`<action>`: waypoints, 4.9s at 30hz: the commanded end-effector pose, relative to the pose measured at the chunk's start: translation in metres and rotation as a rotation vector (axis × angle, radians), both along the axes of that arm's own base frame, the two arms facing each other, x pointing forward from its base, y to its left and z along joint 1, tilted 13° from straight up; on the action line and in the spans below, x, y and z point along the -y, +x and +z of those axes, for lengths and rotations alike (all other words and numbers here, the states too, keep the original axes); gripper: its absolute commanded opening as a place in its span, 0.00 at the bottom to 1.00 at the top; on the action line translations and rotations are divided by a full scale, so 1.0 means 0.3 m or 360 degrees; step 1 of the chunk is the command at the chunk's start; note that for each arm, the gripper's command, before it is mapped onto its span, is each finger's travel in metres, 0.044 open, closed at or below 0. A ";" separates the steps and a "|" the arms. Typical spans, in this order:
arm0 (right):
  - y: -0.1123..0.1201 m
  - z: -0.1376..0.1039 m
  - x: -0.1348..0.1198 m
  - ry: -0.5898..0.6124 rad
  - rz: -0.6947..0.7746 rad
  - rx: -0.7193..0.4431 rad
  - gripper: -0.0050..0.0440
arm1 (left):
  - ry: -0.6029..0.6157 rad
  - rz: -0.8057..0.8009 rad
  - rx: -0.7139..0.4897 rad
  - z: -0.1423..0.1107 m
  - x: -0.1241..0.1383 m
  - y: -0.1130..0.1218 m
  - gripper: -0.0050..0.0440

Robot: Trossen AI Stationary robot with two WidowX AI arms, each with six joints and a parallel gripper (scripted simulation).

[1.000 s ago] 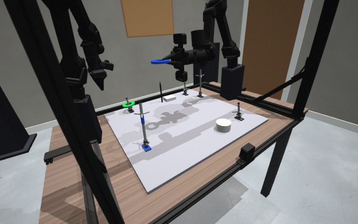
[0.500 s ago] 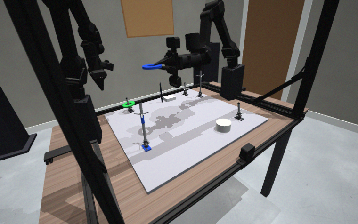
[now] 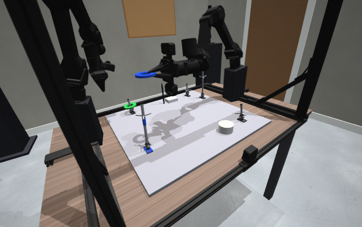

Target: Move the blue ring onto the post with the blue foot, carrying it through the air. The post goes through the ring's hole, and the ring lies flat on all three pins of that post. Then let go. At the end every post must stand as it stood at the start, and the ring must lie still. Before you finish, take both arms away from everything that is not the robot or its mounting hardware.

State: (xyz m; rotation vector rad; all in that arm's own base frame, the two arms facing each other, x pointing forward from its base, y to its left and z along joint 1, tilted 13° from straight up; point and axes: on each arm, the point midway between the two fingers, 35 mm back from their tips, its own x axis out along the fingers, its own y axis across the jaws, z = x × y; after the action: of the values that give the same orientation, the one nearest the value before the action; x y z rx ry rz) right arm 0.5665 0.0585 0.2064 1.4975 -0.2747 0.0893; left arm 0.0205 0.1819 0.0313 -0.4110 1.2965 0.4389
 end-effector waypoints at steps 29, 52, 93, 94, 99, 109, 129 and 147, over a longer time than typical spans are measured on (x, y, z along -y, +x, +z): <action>0.183 -0.032 -0.059 0.0056 -0.0295 0.0067 0.10 | -0.0001 0.0005 0.0006 0.002 0.000 0.001 0.92; 0.183 -0.047 -0.114 0.0267 -0.0834 0.0140 0.10 | -0.0001 0.0005 0.0006 0.002 0.000 0.001 0.92; 0.252 -0.327 -0.119 0.0315 -0.0923 0.0138 0.10 | -0.0001 0.0005 0.0006 0.002 0.000 0.001 0.92; 0.252 -0.327 -0.119 0.0315 -0.0923 0.0138 0.10 | -0.0001 0.0005 0.0006 0.002 0.000 0.001 0.92; 0.252 -0.327 -0.119 0.0316 -0.0923 0.0139 0.10 | -0.0001 0.0005 0.0006 0.002 0.000 0.001 0.92; 0.264 -0.368 -0.117 0.0354 -0.0889 0.0161 0.10 | -0.0001 0.0005 0.0006 0.002 0.000 0.001 0.92; 0.271 -0.396 -0.115 0.0381 -0.0866 0.0176 0.10 | -0.0001 0.0005 0.0006 0.002 0.000 0.001 0.92; 0.269 -0.387 -0.115 0.0379 -0.0869 0.0177 0.44 | -0.0001 0.0005 0.0006 0.002 0.000 0.001 0.92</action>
State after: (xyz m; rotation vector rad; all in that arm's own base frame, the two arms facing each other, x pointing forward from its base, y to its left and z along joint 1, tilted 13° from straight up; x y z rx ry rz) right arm 0.6472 0.0930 0.0905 1.6048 -0.7965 -0.3069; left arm 0.0205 0.1821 0.0315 -0.4107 1.2963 0.4395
